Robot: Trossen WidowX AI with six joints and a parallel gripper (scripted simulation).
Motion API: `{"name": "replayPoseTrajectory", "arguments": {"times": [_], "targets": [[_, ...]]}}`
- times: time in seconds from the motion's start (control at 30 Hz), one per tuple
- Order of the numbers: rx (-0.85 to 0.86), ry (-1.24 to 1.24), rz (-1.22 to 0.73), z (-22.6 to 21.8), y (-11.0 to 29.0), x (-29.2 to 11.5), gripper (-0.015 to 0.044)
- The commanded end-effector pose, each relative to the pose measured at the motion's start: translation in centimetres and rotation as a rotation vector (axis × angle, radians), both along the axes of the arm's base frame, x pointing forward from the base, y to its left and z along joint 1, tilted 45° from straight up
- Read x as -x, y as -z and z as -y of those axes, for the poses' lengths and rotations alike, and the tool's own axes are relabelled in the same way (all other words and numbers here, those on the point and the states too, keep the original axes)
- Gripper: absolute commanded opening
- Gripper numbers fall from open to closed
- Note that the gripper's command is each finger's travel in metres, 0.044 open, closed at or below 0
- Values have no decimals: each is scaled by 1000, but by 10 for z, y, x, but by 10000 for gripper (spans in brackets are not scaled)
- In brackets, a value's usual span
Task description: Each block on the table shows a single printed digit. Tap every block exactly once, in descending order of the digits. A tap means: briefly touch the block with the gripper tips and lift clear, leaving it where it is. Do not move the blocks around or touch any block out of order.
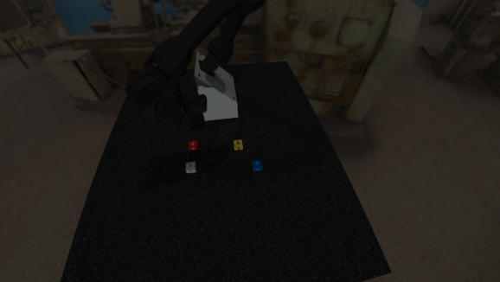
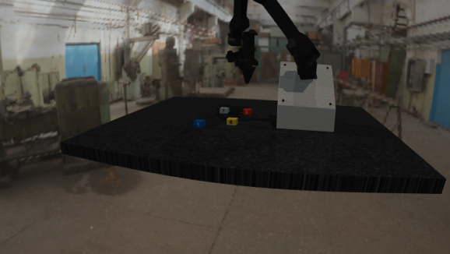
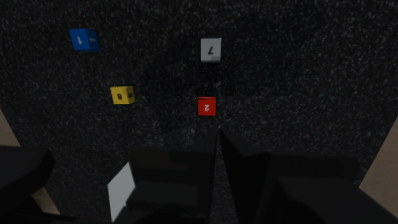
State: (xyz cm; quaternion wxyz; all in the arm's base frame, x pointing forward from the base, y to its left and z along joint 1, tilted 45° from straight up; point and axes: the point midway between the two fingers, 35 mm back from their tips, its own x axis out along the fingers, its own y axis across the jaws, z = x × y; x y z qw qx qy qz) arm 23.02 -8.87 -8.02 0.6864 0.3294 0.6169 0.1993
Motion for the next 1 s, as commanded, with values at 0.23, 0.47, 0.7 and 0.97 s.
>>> {"name": "replayPoseTrajectory", "arguments": {"times": [0.23,0.47,0.7,0.97], "targets": [[70,-84,45,-25,-50,-69,20],[36,-37,23,-93,-127,-132,20],[-11,-19,4,-144,-177,-149,20],[-12,-19,4,-191,-129,-160,20]]}}
